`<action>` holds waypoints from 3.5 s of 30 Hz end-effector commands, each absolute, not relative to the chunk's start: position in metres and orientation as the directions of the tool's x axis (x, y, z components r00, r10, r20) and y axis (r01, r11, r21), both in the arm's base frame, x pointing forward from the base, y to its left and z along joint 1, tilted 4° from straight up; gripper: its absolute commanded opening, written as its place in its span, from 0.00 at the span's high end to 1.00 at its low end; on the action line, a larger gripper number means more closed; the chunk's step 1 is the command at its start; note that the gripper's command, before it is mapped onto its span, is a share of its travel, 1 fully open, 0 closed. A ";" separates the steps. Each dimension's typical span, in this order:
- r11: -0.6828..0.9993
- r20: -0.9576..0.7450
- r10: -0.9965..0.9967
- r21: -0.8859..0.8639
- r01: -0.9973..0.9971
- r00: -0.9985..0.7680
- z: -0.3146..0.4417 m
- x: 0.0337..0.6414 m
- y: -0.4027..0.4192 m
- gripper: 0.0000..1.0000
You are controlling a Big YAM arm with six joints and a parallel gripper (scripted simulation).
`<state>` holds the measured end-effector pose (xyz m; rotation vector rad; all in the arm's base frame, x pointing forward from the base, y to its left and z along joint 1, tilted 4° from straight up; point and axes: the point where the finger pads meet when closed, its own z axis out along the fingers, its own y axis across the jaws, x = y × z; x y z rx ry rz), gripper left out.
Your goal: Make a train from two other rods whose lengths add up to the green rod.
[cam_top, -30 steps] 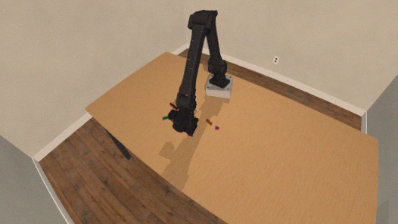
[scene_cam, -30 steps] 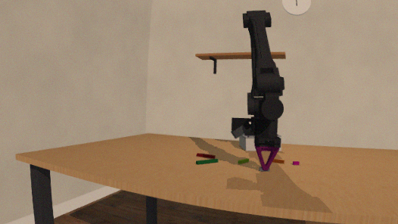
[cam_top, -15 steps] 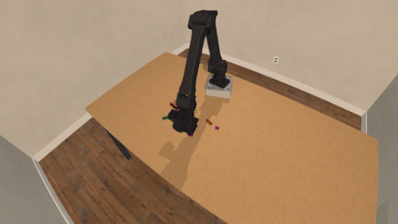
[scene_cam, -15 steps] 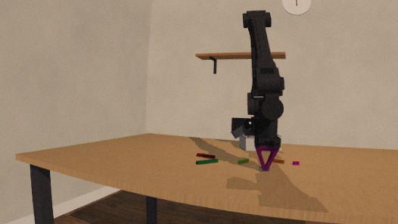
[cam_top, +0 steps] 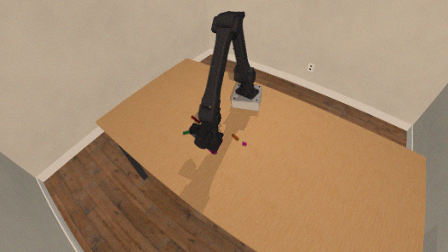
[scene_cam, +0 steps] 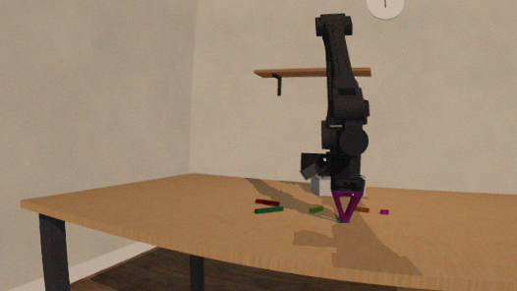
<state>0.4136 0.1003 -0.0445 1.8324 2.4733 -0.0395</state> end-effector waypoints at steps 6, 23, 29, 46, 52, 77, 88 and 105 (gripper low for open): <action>0.292 -0.071 0.955 0.017 0.956 -0.290 -0.048 0.418 0.094 0.78; 0.292 -0.071 0.955 0.082 0.953 -0.287 0.029 0.434 0.113 0.78; 0.292 -0.071 0.955 0.084 0.953 -0.287 0.061 0.433 0.114 0.78; 0.293 -0.070 0.955 0.050 0.955 -0.289 0.055 0.426 0.113 0.00; 0.293 -0.070 0.955 0.051 0.955 -0.289 0.055 0.426 0.113 0.00; 0.595 -0.084 0.802 0.028 0.803 -0.592 0.049 0.390 0.065 0.00; 0.755 -0.090 0.654 0.008 0.656 -0.752 0.043 0.370 0.044 0.00; 0.925 -0.088 0.377 -0.024 0.380 -0.922 0.034 0.338 0.016 0.00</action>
